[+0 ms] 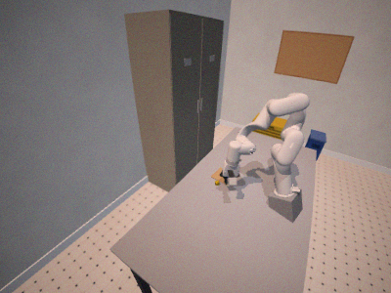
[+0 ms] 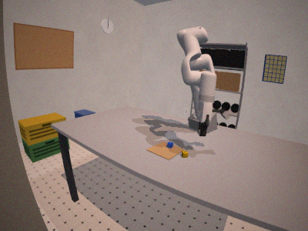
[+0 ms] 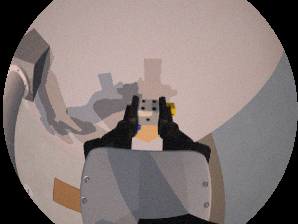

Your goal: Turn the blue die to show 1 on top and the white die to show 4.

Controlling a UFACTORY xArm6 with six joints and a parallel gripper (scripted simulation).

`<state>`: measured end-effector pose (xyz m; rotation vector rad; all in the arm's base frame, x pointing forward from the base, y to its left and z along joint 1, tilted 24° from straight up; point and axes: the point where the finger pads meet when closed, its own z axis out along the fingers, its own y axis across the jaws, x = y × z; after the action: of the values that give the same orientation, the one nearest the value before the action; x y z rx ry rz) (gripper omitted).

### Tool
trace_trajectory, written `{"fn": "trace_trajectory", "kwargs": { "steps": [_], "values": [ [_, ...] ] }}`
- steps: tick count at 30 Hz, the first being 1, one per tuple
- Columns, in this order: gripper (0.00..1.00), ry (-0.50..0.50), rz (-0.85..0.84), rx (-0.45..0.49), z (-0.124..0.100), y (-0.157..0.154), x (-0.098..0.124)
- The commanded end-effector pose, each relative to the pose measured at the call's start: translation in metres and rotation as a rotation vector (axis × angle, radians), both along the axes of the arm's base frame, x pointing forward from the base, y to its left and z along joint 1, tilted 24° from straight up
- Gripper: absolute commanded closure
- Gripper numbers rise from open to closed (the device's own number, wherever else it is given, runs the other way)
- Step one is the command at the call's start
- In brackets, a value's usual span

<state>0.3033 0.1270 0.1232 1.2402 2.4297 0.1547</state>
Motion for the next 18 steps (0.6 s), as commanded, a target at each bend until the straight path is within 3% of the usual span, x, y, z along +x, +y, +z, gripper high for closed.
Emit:
{"fn": "trace_trajectory", "kwargs": {
  "steps": [1, 10, 18],
  "values": [
    [0.79, 0.014, -0.002, -0.004, 0.0076, -0.0015, -0.0019],
    [0.79, 0.013, -0.019, 0.003, 0.0076, -0.0016, -0.0017],
    [0.79, -0.003, -0.186, 0.075, 0.0072, -0.0023, -0.0005]
  ]
}}
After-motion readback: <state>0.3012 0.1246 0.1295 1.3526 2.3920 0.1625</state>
